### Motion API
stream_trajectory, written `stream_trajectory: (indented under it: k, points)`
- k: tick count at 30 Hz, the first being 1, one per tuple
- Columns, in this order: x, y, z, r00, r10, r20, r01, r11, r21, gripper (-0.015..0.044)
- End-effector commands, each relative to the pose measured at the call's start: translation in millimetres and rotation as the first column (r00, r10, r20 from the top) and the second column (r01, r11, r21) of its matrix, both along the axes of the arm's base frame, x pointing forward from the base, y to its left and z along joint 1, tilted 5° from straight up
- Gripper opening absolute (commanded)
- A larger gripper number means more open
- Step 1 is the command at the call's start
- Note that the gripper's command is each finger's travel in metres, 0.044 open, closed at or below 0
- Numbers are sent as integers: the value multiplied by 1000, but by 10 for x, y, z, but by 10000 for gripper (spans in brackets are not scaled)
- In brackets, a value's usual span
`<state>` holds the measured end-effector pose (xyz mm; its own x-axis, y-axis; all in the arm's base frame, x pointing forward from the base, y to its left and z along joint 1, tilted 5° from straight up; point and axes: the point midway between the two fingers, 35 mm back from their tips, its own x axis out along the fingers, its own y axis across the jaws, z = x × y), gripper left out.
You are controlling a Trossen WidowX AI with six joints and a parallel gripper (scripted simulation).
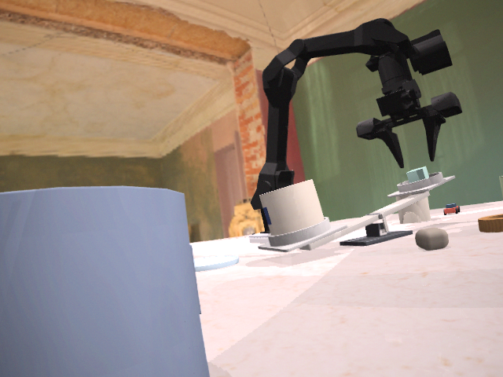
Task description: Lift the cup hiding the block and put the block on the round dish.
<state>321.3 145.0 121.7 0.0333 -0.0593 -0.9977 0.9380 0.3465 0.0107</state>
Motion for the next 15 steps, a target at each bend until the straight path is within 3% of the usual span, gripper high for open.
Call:
stream_trajectory:
  k: [1,15]
  points:
    - [3,-11,-60,1000,-4,0,4,1000,-4,260]
    - [5,-28,-282,1000,-4,0,4,1000,-4,260]
